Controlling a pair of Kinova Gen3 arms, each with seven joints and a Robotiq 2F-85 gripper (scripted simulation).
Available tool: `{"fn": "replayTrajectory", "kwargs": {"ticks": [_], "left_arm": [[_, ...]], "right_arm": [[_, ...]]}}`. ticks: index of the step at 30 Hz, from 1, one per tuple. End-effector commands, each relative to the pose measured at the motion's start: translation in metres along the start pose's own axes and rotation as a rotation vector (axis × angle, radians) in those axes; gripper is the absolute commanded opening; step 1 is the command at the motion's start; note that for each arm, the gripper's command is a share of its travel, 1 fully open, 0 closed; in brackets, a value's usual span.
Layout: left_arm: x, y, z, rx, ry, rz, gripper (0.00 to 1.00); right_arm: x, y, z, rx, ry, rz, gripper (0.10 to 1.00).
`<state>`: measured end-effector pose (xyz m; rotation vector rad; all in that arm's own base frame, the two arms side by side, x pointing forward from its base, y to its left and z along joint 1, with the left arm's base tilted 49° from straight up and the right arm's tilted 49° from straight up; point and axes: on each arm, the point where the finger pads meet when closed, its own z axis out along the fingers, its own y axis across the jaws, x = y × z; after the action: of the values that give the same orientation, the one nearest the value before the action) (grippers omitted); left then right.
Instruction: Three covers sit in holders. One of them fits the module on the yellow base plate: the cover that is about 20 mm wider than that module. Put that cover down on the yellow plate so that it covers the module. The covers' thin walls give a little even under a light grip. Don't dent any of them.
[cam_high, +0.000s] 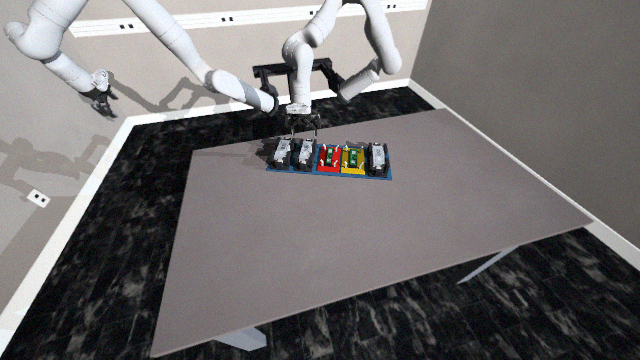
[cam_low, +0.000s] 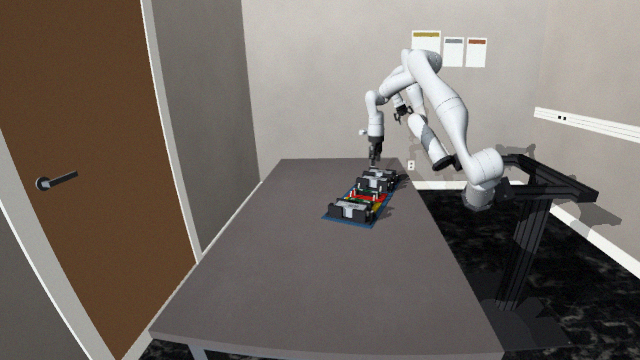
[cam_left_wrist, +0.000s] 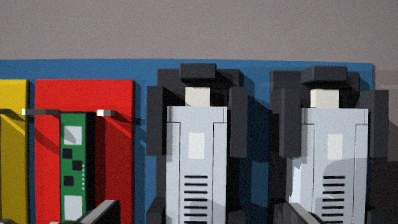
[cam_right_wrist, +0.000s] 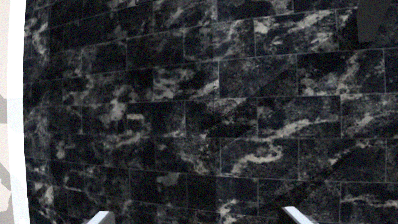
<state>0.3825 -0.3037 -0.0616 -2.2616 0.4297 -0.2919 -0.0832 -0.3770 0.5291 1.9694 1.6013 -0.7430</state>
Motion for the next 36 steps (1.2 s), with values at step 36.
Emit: {"fn": "replayTrajectory", "kwargs": {"ticks": [36], "left_arm": [[0.002, -0.0057, 0.0059, 0.002, 0.003, 0.002, 0.999]], "right_arm": [[-0.0003, -0.0004, -0.0004, 0.0, -0.001, 0.001, 0.999]]}}
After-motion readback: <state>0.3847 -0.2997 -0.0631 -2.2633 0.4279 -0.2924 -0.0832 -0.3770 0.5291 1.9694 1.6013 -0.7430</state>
